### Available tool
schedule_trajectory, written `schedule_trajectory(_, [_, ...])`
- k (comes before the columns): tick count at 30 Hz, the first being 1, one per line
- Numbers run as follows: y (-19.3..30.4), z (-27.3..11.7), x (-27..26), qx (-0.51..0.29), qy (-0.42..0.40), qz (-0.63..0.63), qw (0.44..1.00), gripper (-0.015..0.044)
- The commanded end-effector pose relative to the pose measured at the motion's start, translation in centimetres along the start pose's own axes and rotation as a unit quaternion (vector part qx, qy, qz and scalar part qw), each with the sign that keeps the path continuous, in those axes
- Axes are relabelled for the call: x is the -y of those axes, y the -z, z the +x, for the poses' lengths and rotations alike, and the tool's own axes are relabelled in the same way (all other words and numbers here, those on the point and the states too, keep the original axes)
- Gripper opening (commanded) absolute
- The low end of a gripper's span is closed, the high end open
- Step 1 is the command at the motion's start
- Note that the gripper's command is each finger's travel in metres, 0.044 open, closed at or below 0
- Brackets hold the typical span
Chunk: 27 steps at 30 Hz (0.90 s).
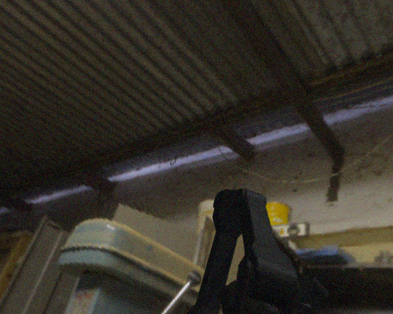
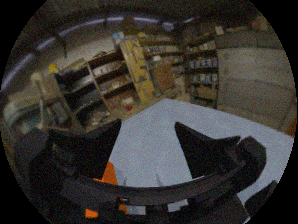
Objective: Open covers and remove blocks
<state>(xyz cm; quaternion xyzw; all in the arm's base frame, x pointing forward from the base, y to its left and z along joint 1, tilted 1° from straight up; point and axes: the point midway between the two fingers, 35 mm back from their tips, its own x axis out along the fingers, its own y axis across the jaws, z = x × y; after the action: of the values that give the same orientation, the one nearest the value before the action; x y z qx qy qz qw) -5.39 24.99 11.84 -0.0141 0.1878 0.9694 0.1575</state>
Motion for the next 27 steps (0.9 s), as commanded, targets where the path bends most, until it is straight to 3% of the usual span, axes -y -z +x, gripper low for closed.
schedule_trajectory(1, [0.0,0.0,0.0,-0.001,0.0,0.001,1.0,0.0374])
schedule_trajectory(15, [1.3,-3.6,1.5,-0.05,0.043,0.066,0.996,0.0006])
schedule_trajectory(27, [2.7,-7.3,2.7,-0.093,0.098,0.134,0.982,0.0])
